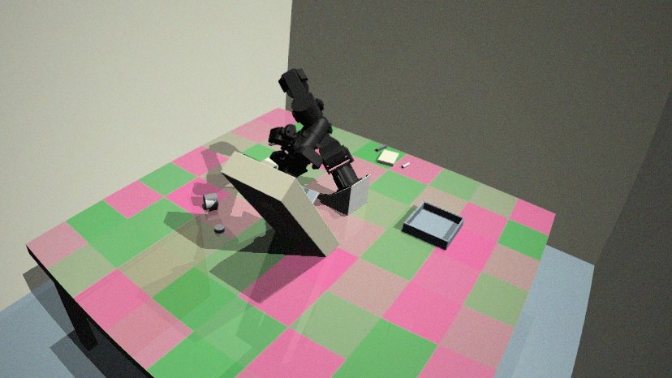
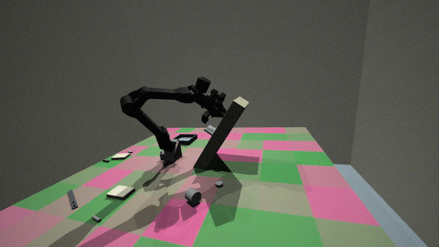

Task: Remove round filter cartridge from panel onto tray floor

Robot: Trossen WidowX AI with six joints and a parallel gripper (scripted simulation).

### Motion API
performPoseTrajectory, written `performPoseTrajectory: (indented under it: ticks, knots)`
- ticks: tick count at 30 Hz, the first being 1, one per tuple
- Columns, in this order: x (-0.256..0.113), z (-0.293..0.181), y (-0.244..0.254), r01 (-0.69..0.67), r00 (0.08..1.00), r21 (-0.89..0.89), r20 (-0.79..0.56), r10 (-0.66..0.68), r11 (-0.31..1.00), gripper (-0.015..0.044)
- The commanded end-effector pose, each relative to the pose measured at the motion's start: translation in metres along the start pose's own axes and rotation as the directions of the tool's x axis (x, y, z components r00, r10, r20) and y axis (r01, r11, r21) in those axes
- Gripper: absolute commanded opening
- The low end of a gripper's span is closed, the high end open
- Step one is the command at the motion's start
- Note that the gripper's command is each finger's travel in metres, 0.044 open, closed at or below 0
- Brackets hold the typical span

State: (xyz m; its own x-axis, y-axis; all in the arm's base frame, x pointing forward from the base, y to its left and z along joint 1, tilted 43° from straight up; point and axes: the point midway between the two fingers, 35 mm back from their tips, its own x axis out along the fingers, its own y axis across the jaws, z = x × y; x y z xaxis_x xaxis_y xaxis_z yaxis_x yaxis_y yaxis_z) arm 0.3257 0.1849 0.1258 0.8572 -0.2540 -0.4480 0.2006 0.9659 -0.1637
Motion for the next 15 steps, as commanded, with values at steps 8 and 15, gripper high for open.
performPoseTrajectory:
  ticks: [8,15]
  knots:
    - [0.013,-0.0006,-0.0011,-0.001,1.0,-0.351,-0.017,-0.005,0.936,0.0]
    - [0.0126,-0.0006,-0.0011,-0.005,1.0,-0.567,-0.017,-0.005,0.824,0.0]
